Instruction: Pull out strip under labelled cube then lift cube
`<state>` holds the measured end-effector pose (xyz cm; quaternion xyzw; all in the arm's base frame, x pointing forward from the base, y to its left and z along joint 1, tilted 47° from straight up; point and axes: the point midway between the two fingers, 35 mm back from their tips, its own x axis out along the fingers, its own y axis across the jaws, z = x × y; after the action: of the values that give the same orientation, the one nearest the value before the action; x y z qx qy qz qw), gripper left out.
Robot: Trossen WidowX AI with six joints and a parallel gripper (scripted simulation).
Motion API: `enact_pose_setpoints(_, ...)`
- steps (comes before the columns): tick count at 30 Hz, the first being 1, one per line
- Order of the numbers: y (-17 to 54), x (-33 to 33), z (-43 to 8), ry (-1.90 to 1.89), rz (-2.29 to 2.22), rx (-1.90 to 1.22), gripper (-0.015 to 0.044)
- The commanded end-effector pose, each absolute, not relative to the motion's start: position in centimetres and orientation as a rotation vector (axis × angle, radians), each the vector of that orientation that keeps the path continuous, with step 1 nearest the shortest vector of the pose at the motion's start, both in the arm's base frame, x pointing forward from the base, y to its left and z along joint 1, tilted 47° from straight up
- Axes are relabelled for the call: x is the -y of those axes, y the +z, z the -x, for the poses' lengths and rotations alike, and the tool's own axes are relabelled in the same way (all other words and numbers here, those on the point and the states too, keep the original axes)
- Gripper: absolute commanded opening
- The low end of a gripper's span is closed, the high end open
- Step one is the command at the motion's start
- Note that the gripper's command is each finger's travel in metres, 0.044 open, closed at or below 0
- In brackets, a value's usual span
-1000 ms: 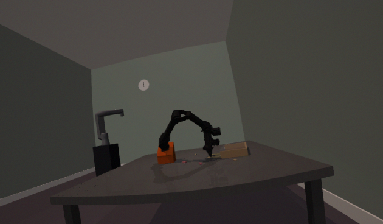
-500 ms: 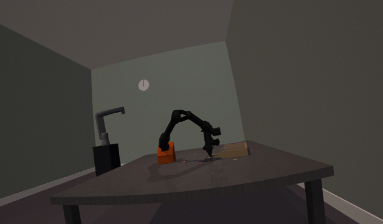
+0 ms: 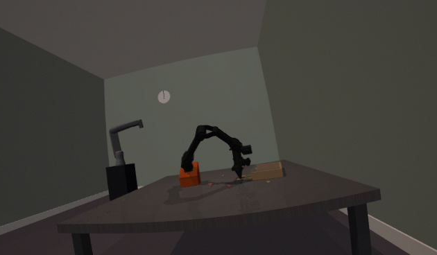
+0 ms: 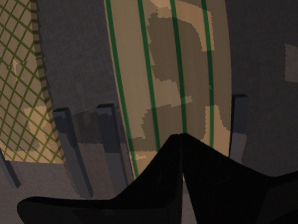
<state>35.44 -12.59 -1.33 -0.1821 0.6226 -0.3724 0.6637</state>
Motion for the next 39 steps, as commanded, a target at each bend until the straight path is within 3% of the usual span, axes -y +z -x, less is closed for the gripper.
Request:
enact_pose_setpoints(1,-1.4,12.8,-35.5,-0.844,0.415,-1.406,0.0)
enact_pose_setpoints(39,-2.6,11.6,-30.4,-0.843,0.416,-1.409,0.0)
